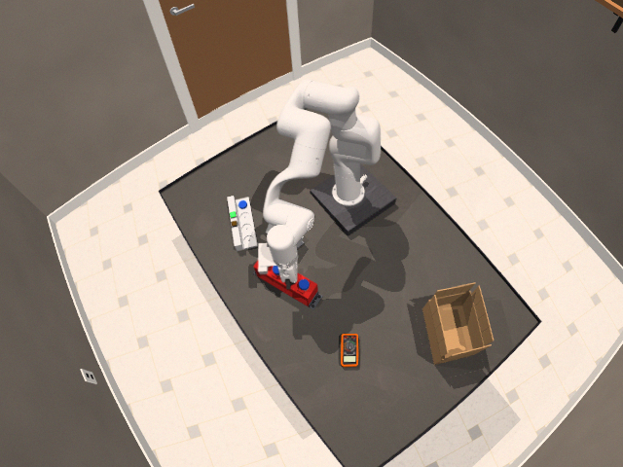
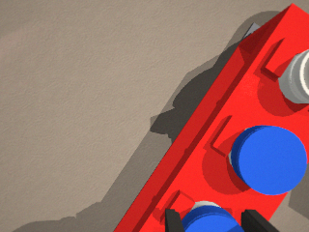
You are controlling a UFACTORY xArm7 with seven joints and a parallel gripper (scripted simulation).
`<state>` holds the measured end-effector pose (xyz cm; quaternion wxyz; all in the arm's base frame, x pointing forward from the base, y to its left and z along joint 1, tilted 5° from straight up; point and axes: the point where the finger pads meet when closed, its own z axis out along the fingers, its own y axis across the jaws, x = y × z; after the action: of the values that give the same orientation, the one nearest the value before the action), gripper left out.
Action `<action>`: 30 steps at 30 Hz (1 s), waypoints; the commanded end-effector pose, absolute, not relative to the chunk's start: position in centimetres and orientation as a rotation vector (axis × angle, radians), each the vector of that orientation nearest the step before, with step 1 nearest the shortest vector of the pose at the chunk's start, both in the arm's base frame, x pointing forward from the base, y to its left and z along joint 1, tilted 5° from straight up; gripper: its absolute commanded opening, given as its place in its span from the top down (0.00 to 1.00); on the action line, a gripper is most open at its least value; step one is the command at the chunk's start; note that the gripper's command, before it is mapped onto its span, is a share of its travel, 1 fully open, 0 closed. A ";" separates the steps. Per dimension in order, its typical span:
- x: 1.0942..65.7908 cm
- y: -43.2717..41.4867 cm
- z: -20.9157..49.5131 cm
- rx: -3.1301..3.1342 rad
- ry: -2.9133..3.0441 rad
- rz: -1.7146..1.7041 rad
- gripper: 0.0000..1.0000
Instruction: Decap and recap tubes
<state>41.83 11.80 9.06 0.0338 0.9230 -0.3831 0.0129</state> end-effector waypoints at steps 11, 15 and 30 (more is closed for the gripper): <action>42.0 11.9 9.1 2.320 -2.032 0.092 1.00; 42.0 11.9 9.1 2.143 -2.225 0.099 1.00; 42.0 11.9 9.1 1.476 -2.733 0.120 1.00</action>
<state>41.82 11.77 8.94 0.0168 0.5528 -0.8330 0.0185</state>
